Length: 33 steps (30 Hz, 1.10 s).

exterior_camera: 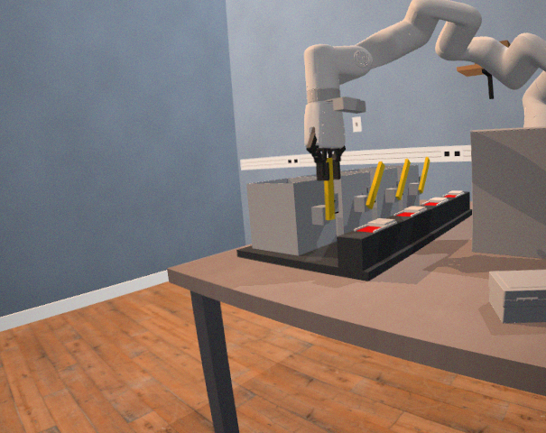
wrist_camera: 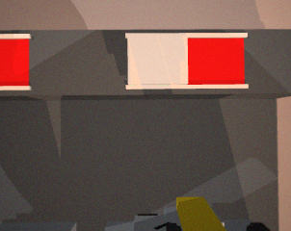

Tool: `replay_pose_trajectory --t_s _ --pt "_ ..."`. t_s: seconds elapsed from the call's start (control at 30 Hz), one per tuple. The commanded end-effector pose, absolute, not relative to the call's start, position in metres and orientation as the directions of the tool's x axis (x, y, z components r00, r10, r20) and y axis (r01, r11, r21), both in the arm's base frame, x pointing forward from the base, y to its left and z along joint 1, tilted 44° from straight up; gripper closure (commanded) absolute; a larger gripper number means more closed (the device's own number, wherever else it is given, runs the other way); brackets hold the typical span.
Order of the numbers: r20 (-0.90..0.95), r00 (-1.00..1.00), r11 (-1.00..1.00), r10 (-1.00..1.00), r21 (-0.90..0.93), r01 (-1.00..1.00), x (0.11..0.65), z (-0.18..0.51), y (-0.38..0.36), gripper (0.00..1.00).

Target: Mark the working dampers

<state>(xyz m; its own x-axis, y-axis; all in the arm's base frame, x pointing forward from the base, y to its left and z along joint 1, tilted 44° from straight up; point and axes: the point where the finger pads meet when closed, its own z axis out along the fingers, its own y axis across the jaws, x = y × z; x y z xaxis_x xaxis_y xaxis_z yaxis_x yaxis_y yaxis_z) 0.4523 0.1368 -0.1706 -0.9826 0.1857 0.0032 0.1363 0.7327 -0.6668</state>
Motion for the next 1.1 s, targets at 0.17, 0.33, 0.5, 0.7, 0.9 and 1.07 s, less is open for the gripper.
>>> replay_pose_trajectory --t_s 0.17,0.33,0.5,0.7,0.9,1.07 --pt "0.0 -0.983 0.735 0.184 -0.664 0.138 0.454 -0.168 0.14 0.61" --pt "0.0 -0.983 0.735 0.184 -0.664 0.138 0.455 -0.161 0.146 0.61" --pt "0.0 -0.983 0.735 0.184 -0.664 0.138 0.458 -0.147 0.158 0.61" --pt "0.0 -0.983 0.735 0.184 -0.664 0.138 0.46 -0.135 0.168 0.61" --pt "0.0 -0.983 0.735 0.184 -0.664 0.138 0.462 -0.12 0.182 0.61" --pt "0.0 -0.983 0.735 0.184 -0.664 0.138 0.463 -0.112 0.188 0.61"
